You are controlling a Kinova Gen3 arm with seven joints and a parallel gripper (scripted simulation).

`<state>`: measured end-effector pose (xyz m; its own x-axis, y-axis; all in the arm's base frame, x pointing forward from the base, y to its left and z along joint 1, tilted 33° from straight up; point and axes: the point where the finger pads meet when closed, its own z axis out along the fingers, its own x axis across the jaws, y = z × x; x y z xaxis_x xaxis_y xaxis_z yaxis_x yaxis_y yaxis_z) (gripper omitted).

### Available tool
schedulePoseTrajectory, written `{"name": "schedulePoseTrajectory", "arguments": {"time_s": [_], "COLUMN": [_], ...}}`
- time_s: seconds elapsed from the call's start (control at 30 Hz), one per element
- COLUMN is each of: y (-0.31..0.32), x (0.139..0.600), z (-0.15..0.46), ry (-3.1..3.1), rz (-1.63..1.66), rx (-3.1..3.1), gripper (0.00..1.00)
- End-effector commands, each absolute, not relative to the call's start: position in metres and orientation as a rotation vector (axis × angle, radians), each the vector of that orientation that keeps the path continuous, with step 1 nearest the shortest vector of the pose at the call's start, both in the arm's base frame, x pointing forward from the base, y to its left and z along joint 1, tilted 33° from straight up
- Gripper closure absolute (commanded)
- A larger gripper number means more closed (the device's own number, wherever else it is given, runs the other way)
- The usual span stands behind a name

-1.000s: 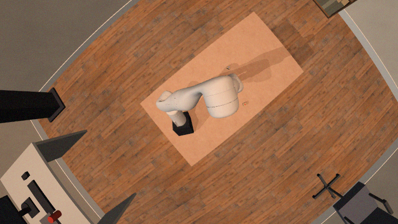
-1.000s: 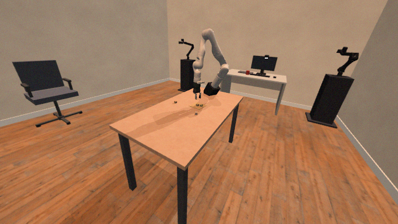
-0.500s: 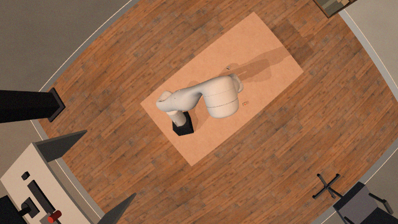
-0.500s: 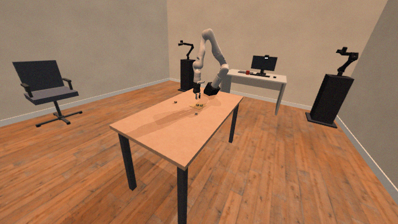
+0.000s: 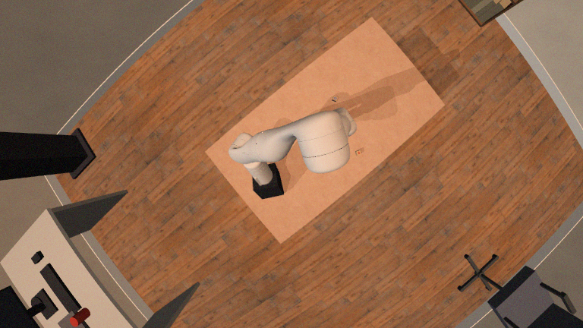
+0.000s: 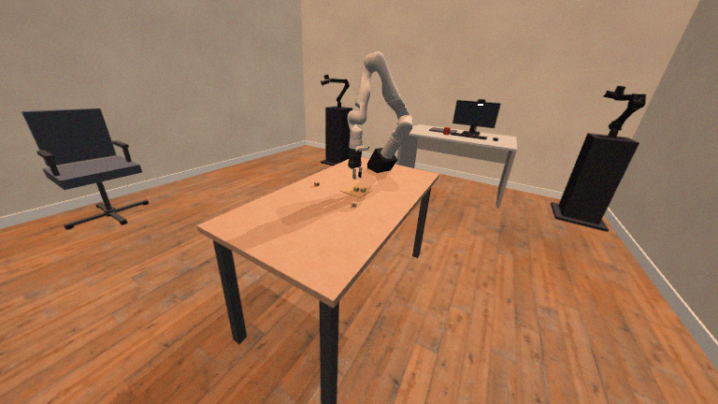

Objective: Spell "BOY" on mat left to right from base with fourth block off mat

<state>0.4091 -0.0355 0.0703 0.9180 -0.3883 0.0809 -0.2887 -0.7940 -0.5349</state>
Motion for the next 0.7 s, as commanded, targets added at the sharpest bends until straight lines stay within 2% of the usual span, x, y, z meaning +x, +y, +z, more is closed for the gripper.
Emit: {"name": "schedulePoseTrajectory", "arguments": {"time_s": [0.0, 0.67], "y": [-0.0361, -0.0336], "x": [0.4093, 0.4108], "z": [0.0706, 0.066], "ry": [0.486, 0.484], "rz": [-0.254, -0.253], "rx": [-2.546, -2.545], "gripper": [0.21, 0.21]}}
